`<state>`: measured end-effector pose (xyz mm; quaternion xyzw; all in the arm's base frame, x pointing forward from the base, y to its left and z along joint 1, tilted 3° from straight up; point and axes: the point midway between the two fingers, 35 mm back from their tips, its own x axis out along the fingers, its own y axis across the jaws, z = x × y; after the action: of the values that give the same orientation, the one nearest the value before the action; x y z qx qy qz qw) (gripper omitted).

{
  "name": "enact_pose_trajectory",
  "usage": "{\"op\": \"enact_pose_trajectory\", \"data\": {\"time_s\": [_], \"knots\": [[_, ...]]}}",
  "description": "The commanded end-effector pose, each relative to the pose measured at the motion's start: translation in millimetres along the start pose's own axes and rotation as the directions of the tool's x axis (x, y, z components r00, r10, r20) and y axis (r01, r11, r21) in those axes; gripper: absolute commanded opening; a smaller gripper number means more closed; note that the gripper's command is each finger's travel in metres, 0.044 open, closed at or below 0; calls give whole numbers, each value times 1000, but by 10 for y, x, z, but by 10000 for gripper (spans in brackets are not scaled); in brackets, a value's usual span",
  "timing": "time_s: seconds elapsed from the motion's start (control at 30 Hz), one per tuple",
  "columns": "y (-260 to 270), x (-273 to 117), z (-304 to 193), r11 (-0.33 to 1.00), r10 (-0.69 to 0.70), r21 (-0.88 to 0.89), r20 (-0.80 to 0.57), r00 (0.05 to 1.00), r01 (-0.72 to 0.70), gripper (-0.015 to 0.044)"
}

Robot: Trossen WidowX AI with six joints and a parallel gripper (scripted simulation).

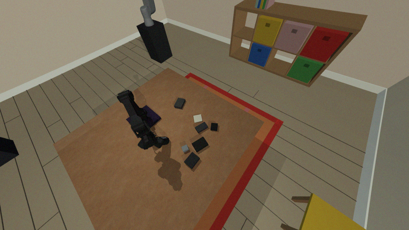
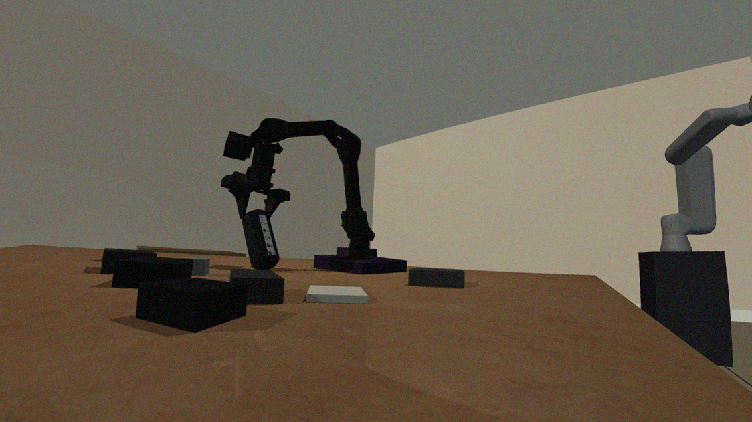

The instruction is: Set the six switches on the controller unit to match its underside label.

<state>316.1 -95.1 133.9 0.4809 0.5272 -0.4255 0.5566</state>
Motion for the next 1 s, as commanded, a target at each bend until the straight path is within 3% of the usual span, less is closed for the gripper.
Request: {"op": "enact_pose_trajectory", "data": {"time_s": [0.0, 0.97], "knots": [[-2, 53, 24, 1000, -12, -4, -5, 1000, 12, 338], [-3, 171, 223, 1000, -12, -5, -3, 1000, 12, 338]]}}
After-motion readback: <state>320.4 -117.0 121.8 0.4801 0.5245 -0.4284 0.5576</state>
